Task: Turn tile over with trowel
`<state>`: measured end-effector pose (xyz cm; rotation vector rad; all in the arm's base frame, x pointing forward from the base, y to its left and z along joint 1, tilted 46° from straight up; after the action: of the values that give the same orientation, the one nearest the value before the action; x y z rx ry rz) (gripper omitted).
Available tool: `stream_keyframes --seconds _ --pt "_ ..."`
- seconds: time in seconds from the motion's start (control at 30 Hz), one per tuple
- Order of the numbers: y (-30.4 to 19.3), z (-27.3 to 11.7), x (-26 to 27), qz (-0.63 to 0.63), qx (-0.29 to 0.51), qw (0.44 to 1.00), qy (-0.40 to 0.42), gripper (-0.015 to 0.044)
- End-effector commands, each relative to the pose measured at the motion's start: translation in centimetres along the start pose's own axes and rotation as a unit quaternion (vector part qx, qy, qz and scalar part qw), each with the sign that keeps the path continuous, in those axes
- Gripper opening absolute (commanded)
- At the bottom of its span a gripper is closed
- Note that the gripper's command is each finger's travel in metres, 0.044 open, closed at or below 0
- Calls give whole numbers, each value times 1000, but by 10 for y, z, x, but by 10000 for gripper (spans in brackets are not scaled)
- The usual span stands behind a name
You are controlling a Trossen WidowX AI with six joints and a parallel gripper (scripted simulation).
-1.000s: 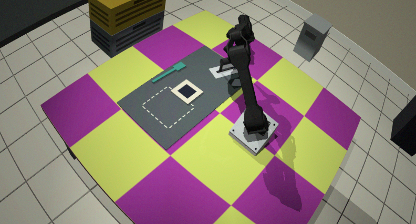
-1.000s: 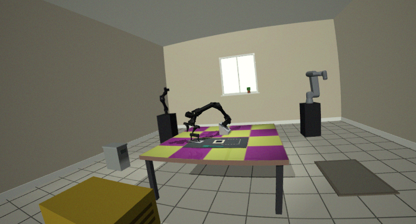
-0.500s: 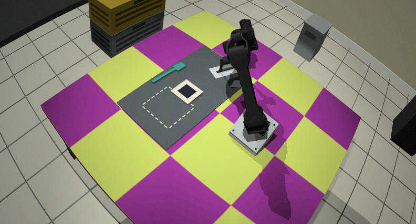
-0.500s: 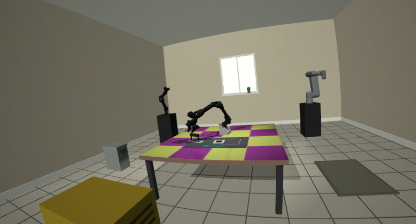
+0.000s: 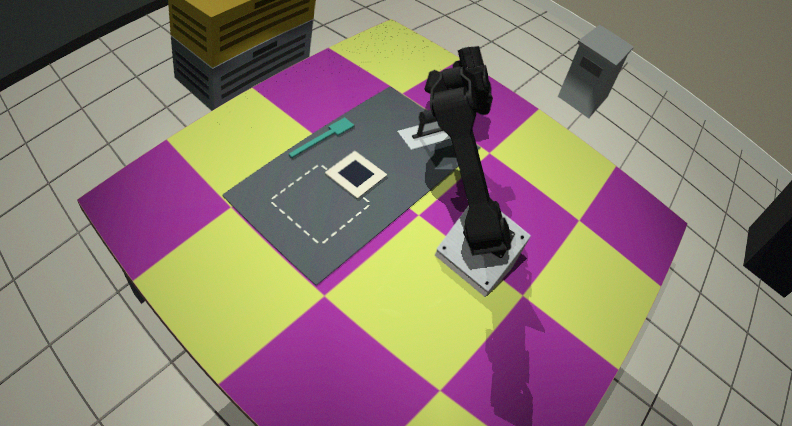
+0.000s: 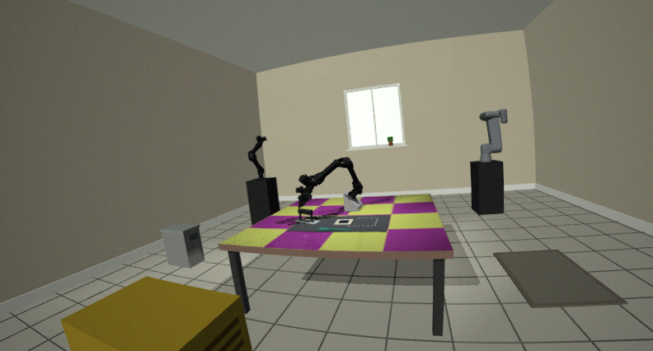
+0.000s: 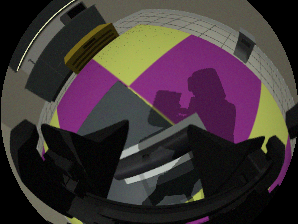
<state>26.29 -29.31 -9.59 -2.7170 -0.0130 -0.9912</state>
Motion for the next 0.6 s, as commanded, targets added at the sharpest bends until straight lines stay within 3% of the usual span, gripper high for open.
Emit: stream_keyframes --seconds 0.0,0.57 --pt "-9 -4 -3 79 -8 997 18 300" --pt "-47 -12 -20 344 1 936 75 300"
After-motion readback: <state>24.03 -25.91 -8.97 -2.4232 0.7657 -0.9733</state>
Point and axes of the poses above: the point midway between the two fingers, 35 mm back from their tips, its own z axis out along the fingers, its own x axis across the jaws, y = z × x, the point moved 10 cm from there along -z, back along the fingers, and after that the axes turned 13 degrees about z, right-handed, at the moved point
